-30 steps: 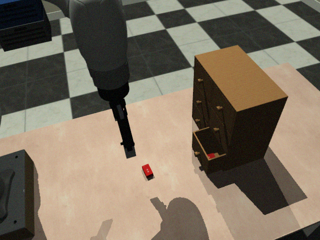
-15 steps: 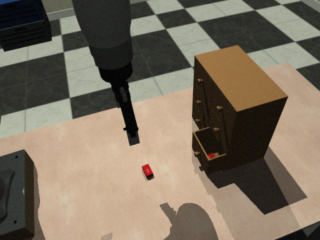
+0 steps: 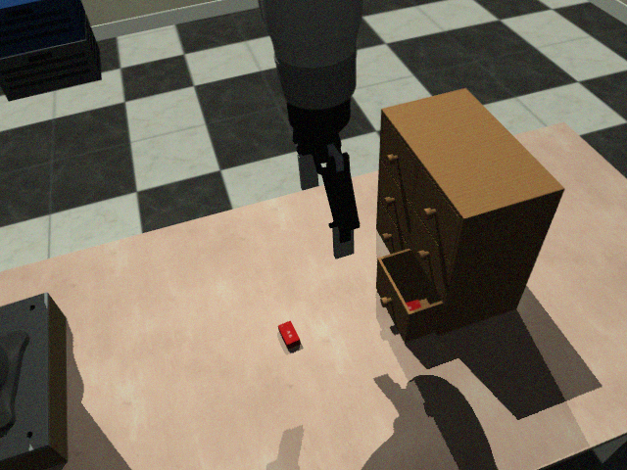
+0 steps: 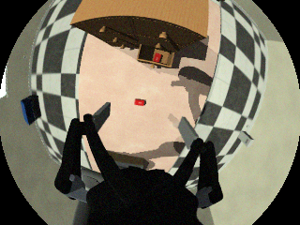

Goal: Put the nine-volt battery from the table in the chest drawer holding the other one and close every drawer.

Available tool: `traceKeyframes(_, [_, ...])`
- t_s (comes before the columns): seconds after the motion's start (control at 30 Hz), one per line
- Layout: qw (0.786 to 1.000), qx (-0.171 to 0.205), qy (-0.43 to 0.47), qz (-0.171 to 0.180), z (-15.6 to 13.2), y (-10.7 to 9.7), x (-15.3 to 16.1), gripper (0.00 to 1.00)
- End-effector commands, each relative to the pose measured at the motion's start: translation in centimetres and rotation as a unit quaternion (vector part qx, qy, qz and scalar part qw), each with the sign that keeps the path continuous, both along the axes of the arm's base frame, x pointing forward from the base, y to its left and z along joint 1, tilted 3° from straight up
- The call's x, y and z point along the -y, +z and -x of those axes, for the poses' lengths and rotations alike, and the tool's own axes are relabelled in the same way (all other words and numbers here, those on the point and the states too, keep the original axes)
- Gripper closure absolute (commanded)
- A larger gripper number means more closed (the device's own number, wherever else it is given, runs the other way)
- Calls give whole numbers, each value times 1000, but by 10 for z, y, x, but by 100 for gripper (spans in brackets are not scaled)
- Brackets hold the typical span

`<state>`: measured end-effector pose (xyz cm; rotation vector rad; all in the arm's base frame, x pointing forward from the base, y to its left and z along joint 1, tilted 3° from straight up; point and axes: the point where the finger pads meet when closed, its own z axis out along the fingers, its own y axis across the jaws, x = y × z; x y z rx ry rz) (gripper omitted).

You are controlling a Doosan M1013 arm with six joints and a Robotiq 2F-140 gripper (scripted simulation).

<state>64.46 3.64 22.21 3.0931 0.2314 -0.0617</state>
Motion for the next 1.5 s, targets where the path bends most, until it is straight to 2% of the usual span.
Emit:
traceKeyframes(0.0, [1000, 11, -2, -6, -14, -3, -4, 0])
traceKeyframes(0.2, [997, 67, -4, -26, -34, -25, -7, 0])
traceKeyframes(0.27, [997, 67, -4, -26, -34, -25, -7, 0])
traceKeyframes(0.57, [979, 192, -9, -71, -80, -75, -12, 0])
traceKeyframes(0.73, [966, 242, -11, -88, -98, -95, -14, 0])
traceKeyframes(1.0, [961, 259, -12, -94, -105, -102, -15, 0])
traceKeyframes(1.47, [961, 259, -12, -94, -105, -102, -15, 0])
